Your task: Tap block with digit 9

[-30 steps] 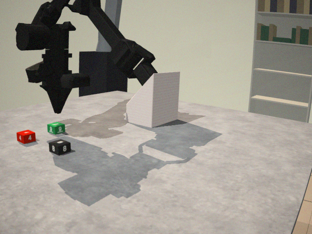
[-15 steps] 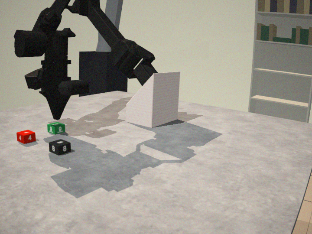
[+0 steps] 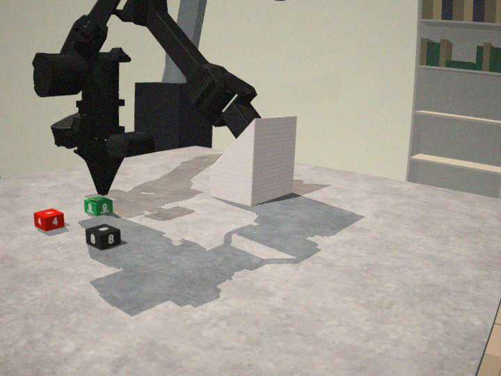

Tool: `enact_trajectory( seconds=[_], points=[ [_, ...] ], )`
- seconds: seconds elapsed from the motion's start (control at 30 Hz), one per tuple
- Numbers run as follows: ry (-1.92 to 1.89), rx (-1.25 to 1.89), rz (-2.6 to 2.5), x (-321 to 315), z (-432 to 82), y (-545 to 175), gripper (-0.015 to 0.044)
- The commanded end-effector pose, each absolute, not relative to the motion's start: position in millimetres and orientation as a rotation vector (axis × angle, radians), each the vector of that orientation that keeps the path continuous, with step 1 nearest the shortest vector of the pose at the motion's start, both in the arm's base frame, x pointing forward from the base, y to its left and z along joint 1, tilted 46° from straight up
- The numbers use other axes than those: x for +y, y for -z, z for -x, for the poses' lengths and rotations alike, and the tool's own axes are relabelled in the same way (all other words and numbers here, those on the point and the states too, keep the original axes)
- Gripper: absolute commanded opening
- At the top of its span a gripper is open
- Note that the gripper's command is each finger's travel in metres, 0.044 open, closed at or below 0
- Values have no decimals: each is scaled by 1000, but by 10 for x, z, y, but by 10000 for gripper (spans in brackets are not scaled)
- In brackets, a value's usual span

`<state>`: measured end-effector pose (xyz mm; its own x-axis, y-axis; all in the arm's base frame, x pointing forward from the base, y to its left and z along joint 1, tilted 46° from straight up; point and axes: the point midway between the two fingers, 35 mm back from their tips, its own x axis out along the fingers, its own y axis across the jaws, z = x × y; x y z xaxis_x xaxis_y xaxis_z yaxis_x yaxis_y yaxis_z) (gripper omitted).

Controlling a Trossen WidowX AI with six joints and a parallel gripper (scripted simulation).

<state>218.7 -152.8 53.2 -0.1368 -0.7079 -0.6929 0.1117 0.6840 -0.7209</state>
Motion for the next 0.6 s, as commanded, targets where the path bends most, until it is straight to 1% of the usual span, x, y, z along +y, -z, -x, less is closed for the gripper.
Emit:
enact_trajectory(
  seconds=[0.0,0.13,0.2,0.27,0.43,0.57],
  points=[
    [763,1542,508,-1398,-2241,-675,20],
    [763,1542,508,-1398,-2241,-675,20],
    [754,1539,503,-1333,-2313,-642,72],
    [729,1535,490,-1136,-2501,-541,125],
    [683,1538,462,-488,-2890,-201,256],
    [673,1548,454,94,-3031,128,361]
  ],
)
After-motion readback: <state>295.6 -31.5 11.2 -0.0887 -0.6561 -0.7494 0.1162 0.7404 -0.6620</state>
